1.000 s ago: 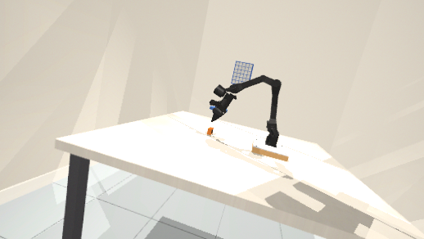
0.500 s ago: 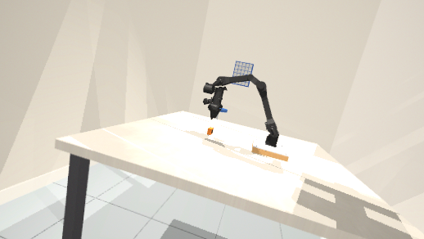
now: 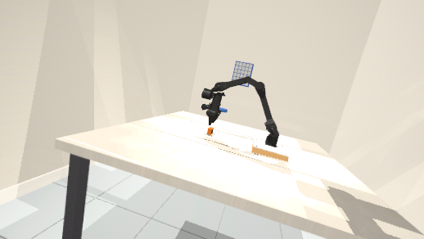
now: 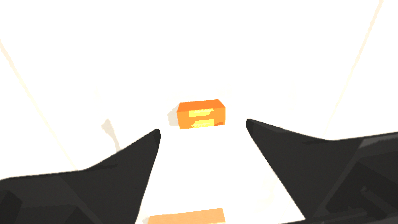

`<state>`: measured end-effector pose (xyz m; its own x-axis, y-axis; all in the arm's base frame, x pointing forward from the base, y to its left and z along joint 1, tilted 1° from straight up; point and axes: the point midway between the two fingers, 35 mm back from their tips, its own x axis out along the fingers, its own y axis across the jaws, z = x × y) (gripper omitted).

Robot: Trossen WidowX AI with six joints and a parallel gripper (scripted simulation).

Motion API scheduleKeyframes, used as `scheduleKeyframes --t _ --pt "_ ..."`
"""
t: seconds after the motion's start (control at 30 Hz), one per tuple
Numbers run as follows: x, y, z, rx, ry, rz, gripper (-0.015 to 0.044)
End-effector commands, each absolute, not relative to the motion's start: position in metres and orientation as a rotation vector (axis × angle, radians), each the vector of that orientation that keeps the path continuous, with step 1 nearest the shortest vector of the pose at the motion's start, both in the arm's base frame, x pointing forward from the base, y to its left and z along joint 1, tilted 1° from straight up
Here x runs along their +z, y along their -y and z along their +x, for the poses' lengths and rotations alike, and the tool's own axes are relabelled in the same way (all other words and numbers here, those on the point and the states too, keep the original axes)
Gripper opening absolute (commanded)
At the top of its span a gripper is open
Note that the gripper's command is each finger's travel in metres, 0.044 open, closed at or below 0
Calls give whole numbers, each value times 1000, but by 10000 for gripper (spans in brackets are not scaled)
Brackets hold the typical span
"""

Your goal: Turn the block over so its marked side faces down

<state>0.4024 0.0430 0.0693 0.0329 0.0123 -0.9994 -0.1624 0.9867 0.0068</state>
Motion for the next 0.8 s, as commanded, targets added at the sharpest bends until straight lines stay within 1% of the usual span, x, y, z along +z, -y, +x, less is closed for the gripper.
scheduleKeyframes --t 0.0,0.77 --pt "59 -42 400 130 -1550 -125 440" --pt "26 -42 400 130 -1550 -125 440"
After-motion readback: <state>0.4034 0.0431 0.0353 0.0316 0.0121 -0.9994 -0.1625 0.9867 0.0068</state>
